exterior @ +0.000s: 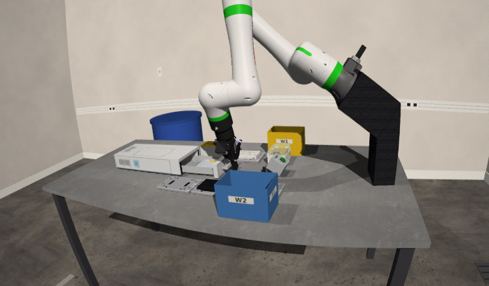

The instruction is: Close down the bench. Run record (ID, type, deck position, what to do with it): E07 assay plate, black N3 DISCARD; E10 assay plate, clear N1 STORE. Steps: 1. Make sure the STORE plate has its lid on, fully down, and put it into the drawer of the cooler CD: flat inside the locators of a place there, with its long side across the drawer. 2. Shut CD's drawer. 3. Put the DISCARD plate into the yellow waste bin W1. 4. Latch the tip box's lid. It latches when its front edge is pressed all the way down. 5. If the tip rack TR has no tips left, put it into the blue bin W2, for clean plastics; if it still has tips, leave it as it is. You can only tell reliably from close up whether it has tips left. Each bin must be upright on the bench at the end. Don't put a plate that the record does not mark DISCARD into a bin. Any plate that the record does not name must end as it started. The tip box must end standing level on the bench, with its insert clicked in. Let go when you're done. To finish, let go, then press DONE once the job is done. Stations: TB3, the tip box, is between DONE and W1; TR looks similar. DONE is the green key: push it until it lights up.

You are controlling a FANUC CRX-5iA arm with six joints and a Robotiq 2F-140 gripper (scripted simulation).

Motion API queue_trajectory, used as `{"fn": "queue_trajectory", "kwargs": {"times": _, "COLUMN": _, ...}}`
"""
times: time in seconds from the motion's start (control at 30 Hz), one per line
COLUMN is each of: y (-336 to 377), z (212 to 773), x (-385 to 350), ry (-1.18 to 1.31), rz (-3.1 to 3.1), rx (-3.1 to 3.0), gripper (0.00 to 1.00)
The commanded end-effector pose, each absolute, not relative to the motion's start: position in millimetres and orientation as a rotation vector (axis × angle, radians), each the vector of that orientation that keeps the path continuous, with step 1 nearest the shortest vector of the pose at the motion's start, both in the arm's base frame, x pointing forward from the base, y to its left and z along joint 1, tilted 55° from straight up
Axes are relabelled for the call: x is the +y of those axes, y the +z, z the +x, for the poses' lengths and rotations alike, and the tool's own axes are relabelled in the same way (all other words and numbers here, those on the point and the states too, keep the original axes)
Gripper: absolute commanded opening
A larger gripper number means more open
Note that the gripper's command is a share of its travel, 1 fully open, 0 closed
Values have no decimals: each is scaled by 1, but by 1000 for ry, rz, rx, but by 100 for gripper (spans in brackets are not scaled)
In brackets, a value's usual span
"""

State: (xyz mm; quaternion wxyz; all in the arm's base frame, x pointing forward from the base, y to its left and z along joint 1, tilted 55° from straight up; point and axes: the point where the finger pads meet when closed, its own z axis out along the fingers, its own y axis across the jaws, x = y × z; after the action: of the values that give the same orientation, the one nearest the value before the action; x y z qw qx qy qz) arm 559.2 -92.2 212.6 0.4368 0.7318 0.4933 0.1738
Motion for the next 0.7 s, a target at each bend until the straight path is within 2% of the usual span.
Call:
{"fn": "queue_trajectory", "kwargs": {"times": 0.0, "y": 216, "z": 561, "x": -93, "ry": 433, "rz": 1820, "rx": 1227, "gripper": 10}}
{"fn": "queue_trajectory", "kwargs": {"times": 0.67, "y": 235, "z": 574, "x": -96, "ry": 433, "rz": 1820, "rx": 1226, "gripper": 10}}
